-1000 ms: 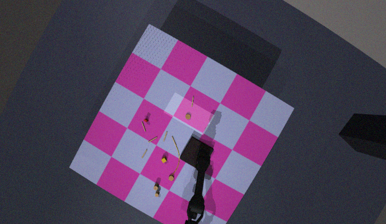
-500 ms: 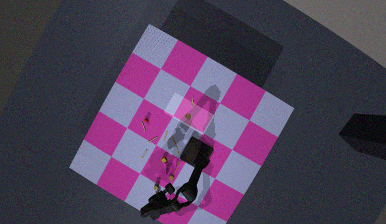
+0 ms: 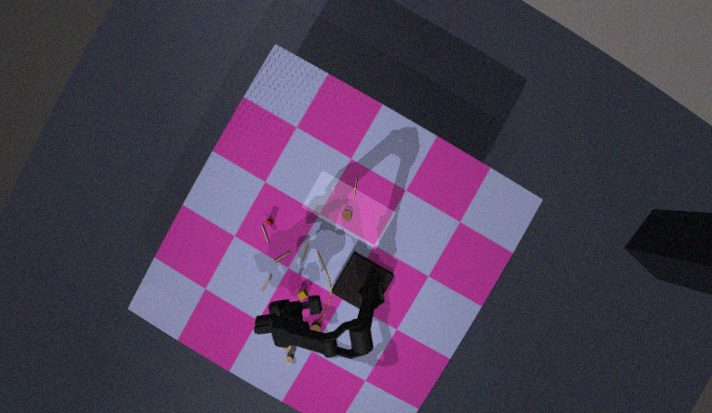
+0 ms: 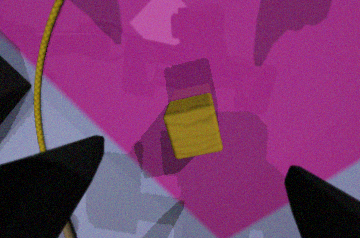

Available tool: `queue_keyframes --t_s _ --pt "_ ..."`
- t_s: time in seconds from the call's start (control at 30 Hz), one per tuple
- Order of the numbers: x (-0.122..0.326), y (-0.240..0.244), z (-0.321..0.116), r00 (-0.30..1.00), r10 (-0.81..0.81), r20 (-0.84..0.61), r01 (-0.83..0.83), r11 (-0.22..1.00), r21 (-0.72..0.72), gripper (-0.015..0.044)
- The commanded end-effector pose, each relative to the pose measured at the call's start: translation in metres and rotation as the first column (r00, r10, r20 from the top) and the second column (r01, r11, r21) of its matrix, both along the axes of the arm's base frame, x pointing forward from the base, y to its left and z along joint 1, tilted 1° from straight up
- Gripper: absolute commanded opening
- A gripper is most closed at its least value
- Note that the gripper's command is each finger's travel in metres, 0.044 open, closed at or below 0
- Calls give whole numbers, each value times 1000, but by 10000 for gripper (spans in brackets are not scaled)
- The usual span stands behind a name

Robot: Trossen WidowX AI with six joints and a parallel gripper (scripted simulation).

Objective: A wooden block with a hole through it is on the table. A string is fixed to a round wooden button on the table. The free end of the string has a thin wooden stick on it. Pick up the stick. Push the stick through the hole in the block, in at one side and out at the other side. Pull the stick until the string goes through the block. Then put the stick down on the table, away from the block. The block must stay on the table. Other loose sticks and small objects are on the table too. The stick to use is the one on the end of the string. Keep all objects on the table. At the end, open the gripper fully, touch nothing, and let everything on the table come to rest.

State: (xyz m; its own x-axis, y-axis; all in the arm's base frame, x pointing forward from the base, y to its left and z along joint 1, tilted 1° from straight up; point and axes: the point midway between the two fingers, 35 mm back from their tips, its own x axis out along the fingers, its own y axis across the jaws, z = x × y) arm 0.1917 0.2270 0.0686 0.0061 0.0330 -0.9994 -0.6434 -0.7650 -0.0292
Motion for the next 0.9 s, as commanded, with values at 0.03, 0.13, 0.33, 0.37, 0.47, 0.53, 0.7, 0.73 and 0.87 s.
queue_keyframes --t_s 0.03,0.13,0.33,0.37,0.47,0.53,0.7,0.73,0.87 --pt "2 -3 1 1000 -12 12 12 1000 2 440" --pt "2 -3 1 1000 -12 12 12 1000 2 440" --pt "1 -2 0 1000 -6 4 6 1000 2 361" --pt "1 -2 0 1000 -6 4 6 1000 2 335" --pt "1 -2 0 1000 -6 4 6 1000 2 256" --pt "1 -2 0 1000 -6 4 6 1000 2 237" --pt "1 -2 0 1000 -6 4 6 1000 2 237" --pt "1 -2 0 1000 -6 4 6 1000 2 237" --pt "1 -2 0 1000 -6 4 6 1000 2 185"
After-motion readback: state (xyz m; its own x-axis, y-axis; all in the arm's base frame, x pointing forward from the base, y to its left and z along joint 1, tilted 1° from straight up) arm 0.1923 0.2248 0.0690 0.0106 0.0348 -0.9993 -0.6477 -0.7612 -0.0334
